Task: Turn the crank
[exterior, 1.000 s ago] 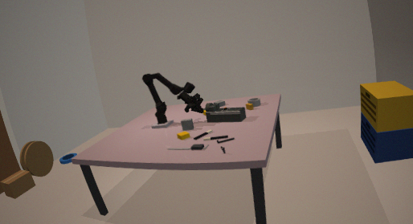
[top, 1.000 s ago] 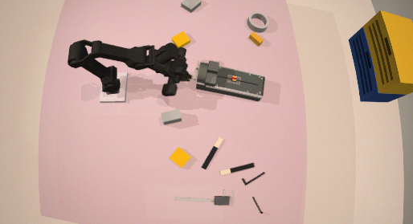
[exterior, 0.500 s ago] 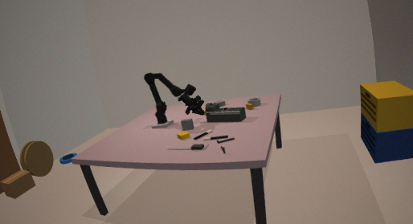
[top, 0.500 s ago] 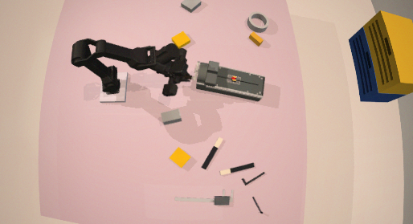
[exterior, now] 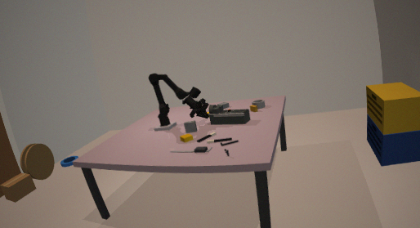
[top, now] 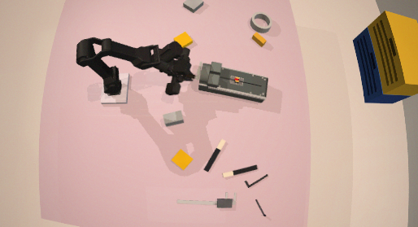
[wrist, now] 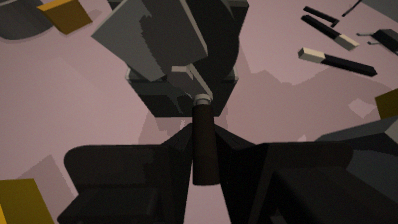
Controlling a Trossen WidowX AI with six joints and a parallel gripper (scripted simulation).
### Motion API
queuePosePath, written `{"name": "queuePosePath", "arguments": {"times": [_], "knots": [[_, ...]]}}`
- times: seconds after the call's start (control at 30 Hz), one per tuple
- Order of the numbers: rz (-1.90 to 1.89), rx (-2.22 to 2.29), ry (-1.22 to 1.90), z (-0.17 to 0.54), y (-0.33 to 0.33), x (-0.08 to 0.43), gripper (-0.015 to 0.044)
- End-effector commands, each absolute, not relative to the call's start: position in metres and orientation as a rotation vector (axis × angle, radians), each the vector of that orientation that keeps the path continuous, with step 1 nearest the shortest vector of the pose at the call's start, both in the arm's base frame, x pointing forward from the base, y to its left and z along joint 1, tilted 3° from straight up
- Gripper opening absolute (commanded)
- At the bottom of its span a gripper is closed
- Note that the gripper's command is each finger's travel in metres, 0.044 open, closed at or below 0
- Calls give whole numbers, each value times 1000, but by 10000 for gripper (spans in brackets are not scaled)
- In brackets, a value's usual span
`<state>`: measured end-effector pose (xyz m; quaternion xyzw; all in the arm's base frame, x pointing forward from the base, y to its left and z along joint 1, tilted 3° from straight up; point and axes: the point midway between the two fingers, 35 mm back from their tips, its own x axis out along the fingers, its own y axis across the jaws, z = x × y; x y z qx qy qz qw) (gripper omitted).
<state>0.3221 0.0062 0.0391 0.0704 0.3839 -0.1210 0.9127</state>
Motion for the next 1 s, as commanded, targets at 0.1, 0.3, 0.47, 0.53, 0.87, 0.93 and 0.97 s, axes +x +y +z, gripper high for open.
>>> {"name": "queuePosePath", "arguments": {"times": [0.1,0.3,0.47,0.53,0.87,0.93,0.97], "knots": [[-237,148,799,34,17,325,0],[-237,148,799,35,17,325,0],[-237,148,799,36,17,325,0],[-237,148,799,36,17,325,0],[-237,148,799,36,16,325,0],[-237,148,799,36,16,325,0],[-237,148,799,36,16,325,0]]}}
